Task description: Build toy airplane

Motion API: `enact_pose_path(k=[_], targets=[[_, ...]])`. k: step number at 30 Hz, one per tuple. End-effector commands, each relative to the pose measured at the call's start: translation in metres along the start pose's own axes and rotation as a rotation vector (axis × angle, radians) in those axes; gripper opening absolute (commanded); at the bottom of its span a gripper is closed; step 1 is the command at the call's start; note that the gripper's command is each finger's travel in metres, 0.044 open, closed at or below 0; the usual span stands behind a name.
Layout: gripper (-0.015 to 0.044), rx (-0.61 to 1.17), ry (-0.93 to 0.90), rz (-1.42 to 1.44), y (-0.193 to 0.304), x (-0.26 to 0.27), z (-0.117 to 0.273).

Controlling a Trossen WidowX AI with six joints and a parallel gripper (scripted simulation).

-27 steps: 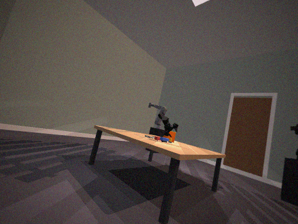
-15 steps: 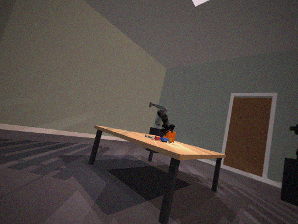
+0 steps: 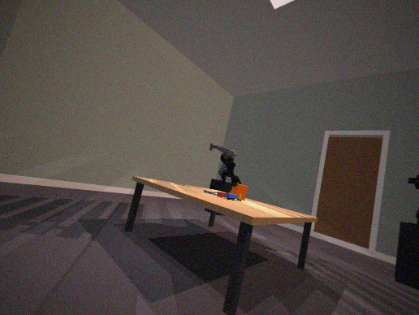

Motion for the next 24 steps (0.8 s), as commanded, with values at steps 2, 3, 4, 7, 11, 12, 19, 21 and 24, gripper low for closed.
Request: enact_pose_path(k=[2, 3, 4, 7, 11, 12, 19, 21, 24], targets=[[0.044, 0.003, 0.014, 0.004, 0.002, -0.003, -0.023], [0.044, 0.003, 0.015, 0.004, 0.003, -0.003, -0.035], [0.044, 0.004, 0.016, 0.003, 0.003, -0.004, -0.042], [0.044, 0.004, 0.016, 0.003, 0.004, -0.004, -0.045], [0.044, 0.004, 0.017, 0.003, 0.004, -0.004, -0.059], [0.044, 0.004, 0.017, 0.003, 0.004, -0.004, -0.06], [0.044, 0.003, 0.017, 0.003, 0.003, -0.004, -0.069], [0.044, 0.003, 0.017, 0.003, 0.003, -0.004, -0.072], [0.044, 0.003, 0.017, 0.003, 0.003, -0.004, -0.077]])
Point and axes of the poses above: the point midway between the two fingers, 35 mm back from their tips, its own z axis back along the fingers, its own x axis across the jaws, y = z × x, the point moved 4 cm from there along z, back along the fingers, and after that the axes turned 5 degrees about z, right-handed, at the moved point
